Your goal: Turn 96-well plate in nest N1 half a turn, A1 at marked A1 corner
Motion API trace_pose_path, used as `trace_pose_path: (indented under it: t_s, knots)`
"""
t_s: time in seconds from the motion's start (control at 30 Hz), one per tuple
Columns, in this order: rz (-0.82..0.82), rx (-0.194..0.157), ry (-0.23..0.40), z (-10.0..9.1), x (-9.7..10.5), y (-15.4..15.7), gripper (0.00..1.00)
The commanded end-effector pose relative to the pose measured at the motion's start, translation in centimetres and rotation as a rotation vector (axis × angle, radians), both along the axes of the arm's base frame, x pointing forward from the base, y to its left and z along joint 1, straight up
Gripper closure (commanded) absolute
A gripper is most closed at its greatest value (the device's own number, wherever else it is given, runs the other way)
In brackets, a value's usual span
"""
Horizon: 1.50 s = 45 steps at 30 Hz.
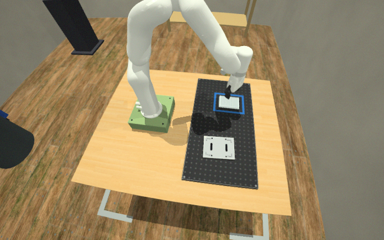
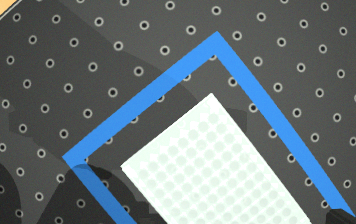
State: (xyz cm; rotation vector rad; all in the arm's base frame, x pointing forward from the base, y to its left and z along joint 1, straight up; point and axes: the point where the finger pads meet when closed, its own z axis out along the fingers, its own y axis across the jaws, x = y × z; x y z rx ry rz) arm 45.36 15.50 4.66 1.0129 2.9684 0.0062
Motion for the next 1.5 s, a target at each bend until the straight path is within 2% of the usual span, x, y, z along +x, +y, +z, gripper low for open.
trace_pose_path:
  t_s: [0.0, 0.57, 1.07, 1.47]
  knots:
    - [0.161, -0.002, -0.005, 0.1, 0.1, 0.0, 0.00]
    - [0.661, -0.007, -0.006, 0.1, 0.1, 0.0, 0.00]
    - [0.665, -0.007, -0.006, 0.1, 0.1, 0.0, 0.00]
    - [0.665, -0.007, -0.006, -1.5, 0.1, 0.0, 0.00]
